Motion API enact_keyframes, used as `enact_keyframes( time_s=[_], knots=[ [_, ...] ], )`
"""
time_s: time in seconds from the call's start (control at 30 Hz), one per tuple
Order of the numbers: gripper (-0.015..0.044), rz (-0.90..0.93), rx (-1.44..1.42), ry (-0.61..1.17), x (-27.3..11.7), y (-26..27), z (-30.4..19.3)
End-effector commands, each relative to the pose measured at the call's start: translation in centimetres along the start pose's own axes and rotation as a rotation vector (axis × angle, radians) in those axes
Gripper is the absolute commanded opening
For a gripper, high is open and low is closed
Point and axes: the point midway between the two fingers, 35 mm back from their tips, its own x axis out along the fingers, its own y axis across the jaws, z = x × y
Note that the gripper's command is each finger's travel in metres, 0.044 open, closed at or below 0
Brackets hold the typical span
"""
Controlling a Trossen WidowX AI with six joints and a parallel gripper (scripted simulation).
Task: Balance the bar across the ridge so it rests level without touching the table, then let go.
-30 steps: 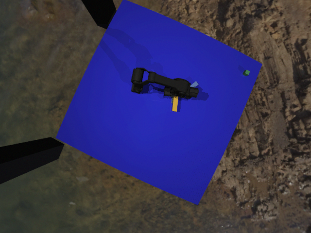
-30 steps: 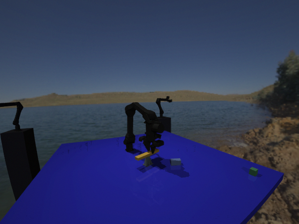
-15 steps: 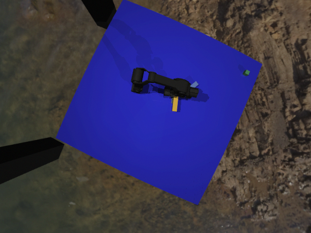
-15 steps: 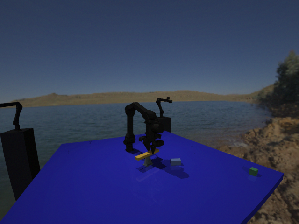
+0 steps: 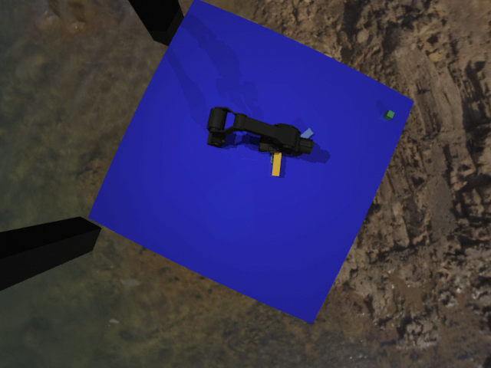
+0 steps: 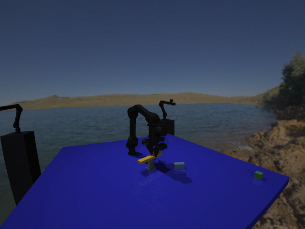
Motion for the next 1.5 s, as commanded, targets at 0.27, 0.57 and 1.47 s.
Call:
enact_keyframes(
  time_s=[0.27, 0.57, 1.47],
  knots=[
    [0.0000, 0.000, 0.000, 0.000, 0.00, 0.00, 0.00],
    [0.0105, 0.000, 0.000, 0.000, 0.00, 0.00, 0.00],
    [0.0170, 0.000, 0.000, 0.000, 0.00, 0.00, 0.00]
  ],
)
